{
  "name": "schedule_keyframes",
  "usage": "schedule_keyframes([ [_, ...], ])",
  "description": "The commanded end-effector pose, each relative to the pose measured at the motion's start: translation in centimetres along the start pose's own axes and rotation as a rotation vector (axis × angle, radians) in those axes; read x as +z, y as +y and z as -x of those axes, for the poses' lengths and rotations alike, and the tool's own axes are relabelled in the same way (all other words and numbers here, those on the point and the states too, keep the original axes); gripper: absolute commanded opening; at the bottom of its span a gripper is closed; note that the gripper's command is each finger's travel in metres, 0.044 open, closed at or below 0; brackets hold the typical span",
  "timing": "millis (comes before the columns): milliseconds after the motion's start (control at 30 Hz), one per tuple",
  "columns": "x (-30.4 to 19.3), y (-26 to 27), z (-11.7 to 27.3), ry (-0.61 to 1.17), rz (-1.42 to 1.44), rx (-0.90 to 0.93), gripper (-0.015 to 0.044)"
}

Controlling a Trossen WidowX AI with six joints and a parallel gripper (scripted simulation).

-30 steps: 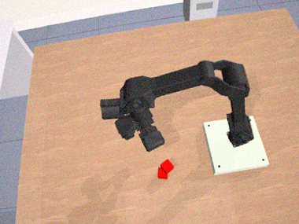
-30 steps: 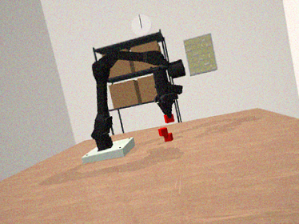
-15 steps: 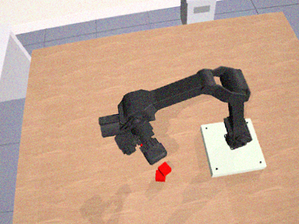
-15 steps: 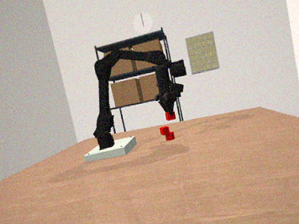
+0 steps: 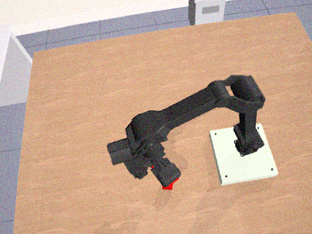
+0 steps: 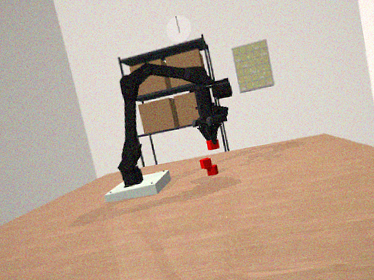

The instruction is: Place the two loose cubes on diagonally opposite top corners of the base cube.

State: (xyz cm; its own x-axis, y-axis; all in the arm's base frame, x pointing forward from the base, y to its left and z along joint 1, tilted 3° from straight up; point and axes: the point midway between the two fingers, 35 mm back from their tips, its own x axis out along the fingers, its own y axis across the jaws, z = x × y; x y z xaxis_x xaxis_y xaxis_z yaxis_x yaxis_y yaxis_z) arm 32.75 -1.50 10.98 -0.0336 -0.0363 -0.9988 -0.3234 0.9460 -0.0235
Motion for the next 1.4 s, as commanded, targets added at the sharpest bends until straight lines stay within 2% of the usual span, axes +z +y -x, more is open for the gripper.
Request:
schedule_keyframes([
  [0, 0.4, 1.2, -0.1, -0.003, 0.019, 0.004, 0.0105],
  [433, 1.5, 4.9, -0.5, -0.009, 0.079, 0.01, 0.0105],
  [867, 1.3, 4.9, -3.5, -0.025, 0.032, 0.032, 0.0105],
  [1367, 1.4, 4.9, -3.9, -0.023, 0.038, 0.029, 0.0105],
])
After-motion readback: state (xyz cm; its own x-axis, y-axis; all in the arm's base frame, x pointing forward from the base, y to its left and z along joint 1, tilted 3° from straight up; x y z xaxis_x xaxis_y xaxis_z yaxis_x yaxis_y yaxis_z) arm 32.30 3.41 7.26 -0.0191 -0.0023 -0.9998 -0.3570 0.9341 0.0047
